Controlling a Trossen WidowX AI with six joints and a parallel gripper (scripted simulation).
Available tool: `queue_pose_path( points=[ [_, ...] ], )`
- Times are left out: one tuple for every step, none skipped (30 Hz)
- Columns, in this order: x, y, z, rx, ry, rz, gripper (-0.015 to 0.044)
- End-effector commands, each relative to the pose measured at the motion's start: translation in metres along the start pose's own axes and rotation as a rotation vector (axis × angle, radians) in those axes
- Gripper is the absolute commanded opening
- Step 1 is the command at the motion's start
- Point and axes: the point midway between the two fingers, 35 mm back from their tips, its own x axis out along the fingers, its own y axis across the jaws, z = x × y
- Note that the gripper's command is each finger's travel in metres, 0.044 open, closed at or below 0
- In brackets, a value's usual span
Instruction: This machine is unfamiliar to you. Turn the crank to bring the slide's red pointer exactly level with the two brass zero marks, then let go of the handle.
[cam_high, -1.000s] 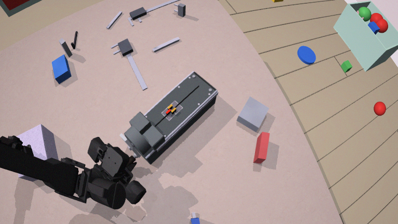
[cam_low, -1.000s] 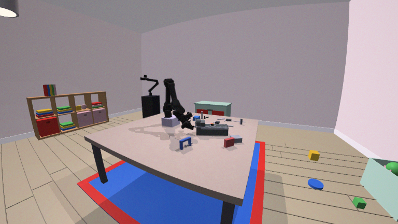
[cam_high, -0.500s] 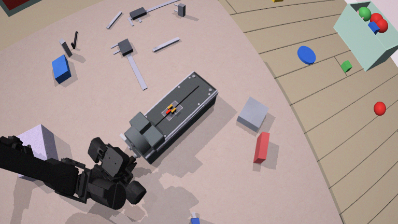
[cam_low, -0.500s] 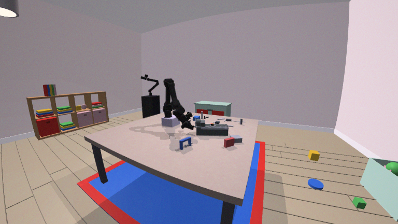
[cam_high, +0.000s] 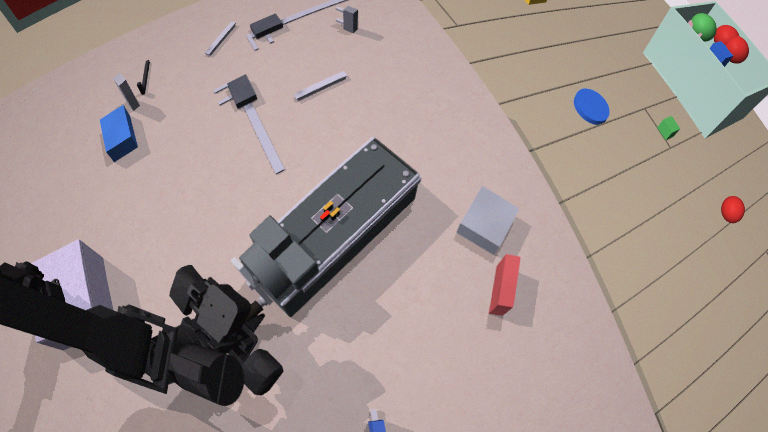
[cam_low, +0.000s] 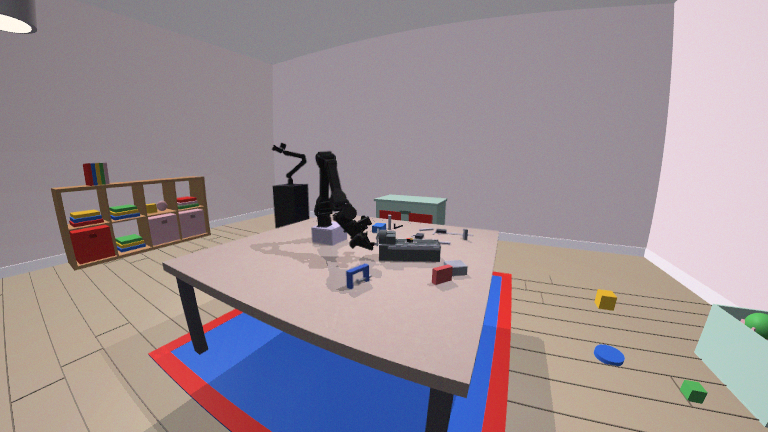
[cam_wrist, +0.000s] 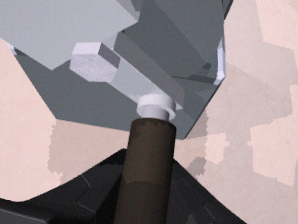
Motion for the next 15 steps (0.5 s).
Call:
queue_pose_path(
  points=[
    [-0.005, -0.0068, 0.0043, -0.008, -0.015, -0.017, 0.0],
    [-0.0051, -0.0069, 0.0044, -0.008, -0.015, -0.017, 0.0],
    [-0.0053, -0.007, 0.0045, -0.008, -0.015, -0.017, 0.0],
    [-0.0055, -0.0071, 0.0047, -0.008, -0.015, -0.017, 0.0],
    [-0.0056, -0.0072, 0.0048, -0.008, -0.015, -0.017, 0.0],
    [-0.0058, -0.0074, 0.005, -0.008, -0.015, -0.017, 0.0],
    [-0.006, -0.0075, 0.0051, -0.008, -0.015, -0.017, 0.0],
    [-0.0062, -0.0076, 0.0053, -0.008, -0.015, -0.017, 0.0],
    [-0.0064, -0.0077, 0.0055, -0.008, -0.015, -0.017, 0.0],
    [-0.0066, -0.0078, 0.0057, -0.008, -0.015, -0.017, 0.0],
    [-0.0068, -0.008, 0.0059, -0.008, -0.015, -0.017, 0.0],
    [-0.0071, -0.0081, 0.0061, -0.008, -0.015, -0.017, 0.0],
    [-0.0073, -0.0082, 0.0064, -0.008, -0.015, -0.017, 0.0],
    [-0.0076, -0.0084, 0.0066, -0.008, -0.015, -0.017, 0.0],
    [-0.0079, -0.0085, 0.0069, -0.008, -0.015, -0.017, 0.0]
  ],
)
